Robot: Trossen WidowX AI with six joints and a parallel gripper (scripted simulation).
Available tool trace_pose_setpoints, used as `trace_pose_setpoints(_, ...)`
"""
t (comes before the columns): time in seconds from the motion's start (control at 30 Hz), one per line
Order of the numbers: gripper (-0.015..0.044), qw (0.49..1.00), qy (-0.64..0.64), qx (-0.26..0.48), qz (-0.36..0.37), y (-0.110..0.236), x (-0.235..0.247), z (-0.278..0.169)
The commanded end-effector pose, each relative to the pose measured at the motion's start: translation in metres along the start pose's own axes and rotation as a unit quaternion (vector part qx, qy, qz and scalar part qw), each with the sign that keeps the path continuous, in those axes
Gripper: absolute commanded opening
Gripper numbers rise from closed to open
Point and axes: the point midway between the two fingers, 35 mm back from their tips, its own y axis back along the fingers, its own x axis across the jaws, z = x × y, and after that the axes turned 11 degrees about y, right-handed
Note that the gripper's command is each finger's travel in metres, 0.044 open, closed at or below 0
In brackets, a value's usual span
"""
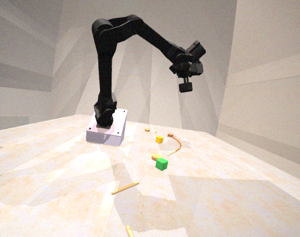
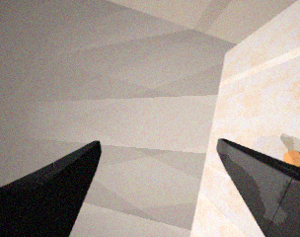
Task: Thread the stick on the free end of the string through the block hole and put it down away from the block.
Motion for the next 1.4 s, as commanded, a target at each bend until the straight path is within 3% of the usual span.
trace_pose_setpoints(0.0, 0.0440, 0.981, 0.122, 0.098, -0.115, -0.027, -0.059, -0.045)
trace_pose_setpoints(0.2, 0.0440, 0.911, 0.278, 0.238, -0.192, -0.037, -0.110, -0.093)
trace_pose_setpoints(0.4, 0.0440, 0.790, 0.420, 0.394, -0.211, -0.031, -0.152, -0.137)
trace_pose_setpoints(0.57, 0.0440, 0.641, 0.524, 0.531, -0.179, -0.015, -0.183, -0.168)
trace_pose_setpoints(0.77, 0.0440, 0.400, 0.608, 0.682, -0.071, 0.013, -0.214, -0.196)
trace_pose_setpoints(0.8, 0.0440, 0.378, 0.612, 0.692, -0.059, 0.016, -0.216, -0.198)
trace_pose_setpoints(1.37, 0.0440, 0.372, 0.613, 0.695, -0.056, 0.016, -0.216, -0.198)
